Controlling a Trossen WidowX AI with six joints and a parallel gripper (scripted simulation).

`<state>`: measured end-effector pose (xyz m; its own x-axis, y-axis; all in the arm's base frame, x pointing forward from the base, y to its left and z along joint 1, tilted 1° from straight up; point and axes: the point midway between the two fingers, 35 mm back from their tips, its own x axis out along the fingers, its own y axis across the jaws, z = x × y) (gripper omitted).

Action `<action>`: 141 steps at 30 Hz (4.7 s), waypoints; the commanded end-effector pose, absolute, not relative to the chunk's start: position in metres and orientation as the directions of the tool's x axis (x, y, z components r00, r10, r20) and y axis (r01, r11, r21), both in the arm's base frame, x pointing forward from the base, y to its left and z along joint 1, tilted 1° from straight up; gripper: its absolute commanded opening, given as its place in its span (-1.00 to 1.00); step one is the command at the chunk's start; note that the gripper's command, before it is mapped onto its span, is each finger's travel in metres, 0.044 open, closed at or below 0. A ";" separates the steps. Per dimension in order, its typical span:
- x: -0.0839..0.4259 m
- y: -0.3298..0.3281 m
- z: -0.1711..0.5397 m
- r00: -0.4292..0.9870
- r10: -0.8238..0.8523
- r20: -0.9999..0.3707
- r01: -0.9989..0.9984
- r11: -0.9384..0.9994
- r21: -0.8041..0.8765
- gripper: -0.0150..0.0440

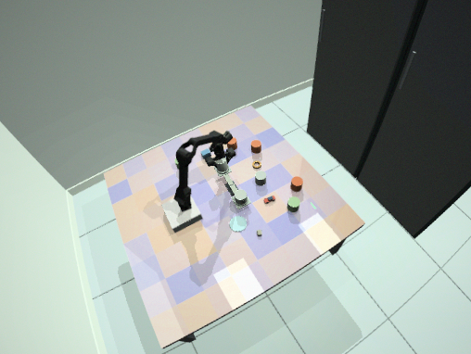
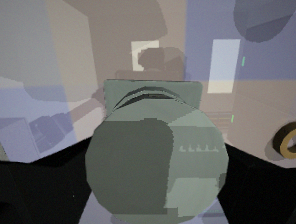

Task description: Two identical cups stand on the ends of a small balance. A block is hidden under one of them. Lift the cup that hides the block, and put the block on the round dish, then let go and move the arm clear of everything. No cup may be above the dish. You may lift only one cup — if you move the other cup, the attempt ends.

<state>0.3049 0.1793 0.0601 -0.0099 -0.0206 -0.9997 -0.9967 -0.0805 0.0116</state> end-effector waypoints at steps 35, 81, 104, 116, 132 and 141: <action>0.308 0.184 0.114 0.007 0.002 -1.000 -0.996 -0.086 -0.007 -0.49; 0.302 0.180 0.144 0.001 -0.006 -1.000 -0.996 -0.084 -0.001 -0.49; 0.302 0.180 0.144 0.001 -0.006 -1.000 -0.996 -0.084 -0.001 -0.49; 0.302 0.180 0.144 0.001 -0.006 -1.000 -0.996 -0.084 -0.001 -0.49; 0.215 0.260 0.070 -0.001 0.006 -1.000 -0.996 -0.086 0.000 -0.49; 0.187 0.272 0.049 -0.003 0.009 -1.000 -0.996 -0.086 0.002 -0.49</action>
<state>0.1875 0.2704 0.0514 -0.0094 -0.0024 -1.0000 -0.9952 -0.0977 0.0096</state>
